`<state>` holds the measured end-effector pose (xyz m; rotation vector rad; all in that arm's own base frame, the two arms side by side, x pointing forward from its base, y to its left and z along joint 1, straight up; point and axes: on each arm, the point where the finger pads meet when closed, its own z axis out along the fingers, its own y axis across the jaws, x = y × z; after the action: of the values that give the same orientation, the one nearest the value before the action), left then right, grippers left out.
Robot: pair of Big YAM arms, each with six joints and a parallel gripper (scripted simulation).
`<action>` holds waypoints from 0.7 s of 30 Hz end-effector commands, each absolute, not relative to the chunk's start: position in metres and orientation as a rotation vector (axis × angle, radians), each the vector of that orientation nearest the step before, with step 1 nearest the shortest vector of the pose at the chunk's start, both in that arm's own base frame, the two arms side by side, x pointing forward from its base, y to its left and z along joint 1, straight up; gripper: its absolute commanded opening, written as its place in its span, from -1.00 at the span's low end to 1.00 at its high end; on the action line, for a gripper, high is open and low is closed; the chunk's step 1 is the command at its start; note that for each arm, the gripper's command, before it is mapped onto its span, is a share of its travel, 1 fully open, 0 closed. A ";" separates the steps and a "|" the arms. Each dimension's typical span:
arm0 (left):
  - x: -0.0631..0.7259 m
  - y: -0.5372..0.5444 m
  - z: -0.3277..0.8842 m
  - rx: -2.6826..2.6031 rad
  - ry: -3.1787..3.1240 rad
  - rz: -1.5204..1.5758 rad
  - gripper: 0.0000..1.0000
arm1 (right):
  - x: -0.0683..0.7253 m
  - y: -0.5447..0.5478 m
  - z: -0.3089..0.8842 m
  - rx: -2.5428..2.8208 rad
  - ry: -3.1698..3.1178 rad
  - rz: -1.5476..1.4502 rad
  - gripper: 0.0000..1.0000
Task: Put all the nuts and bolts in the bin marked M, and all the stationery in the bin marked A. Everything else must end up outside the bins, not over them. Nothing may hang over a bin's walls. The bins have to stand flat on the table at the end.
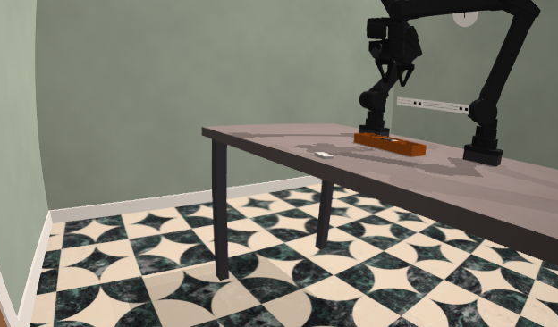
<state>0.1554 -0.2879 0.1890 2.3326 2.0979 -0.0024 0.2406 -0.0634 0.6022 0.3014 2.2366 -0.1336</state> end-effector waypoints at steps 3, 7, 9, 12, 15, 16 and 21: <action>0.160 -0.297 0.200 2.311 2.078 -0.013 1.00 | 0.235 -0.063 0.603 0.295 2.239 -0.140 1.00; 0.156 -0.294 0.188 2.332 2.096 -0.002 1.00 | 0.235 -0.063 0.603 0.295 2.239 -0.140 1.00; 0.160 -0.297 0.200 2.311 2.078 -0.013 1.00 | 0.235 -0.063 0.603 0.295 2.239 -0.140 1.00; 0.156 -0.294 0.187 2.331 2.096 -0.002 1.00 | 0.235 -0.063 0.603 0.295 2.239 -0.140 1.00; 0.156 -0.295 0.187 2.331 2.096 -0.002 1.00 | 0.235 -0.063 0.603 0.295 2.239 -0.140 1.00; 0.156 -0.295 0.187 2.331 2.096 -0.002 1.00 | 0.235 -0.063 0.603 0.295 2.239 -0.140 1.00; 0.160 -0.297 0.199 2.311 2.078 -0.013 1.00 | 0.235 -0.063 0.603 0.295 2.239 -0.140 1.00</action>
<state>0.1554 -0.2879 0.1886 2.3335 2.0986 -0.0019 0.2406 -0.0634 0.6022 0.3014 2.2366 -0.1336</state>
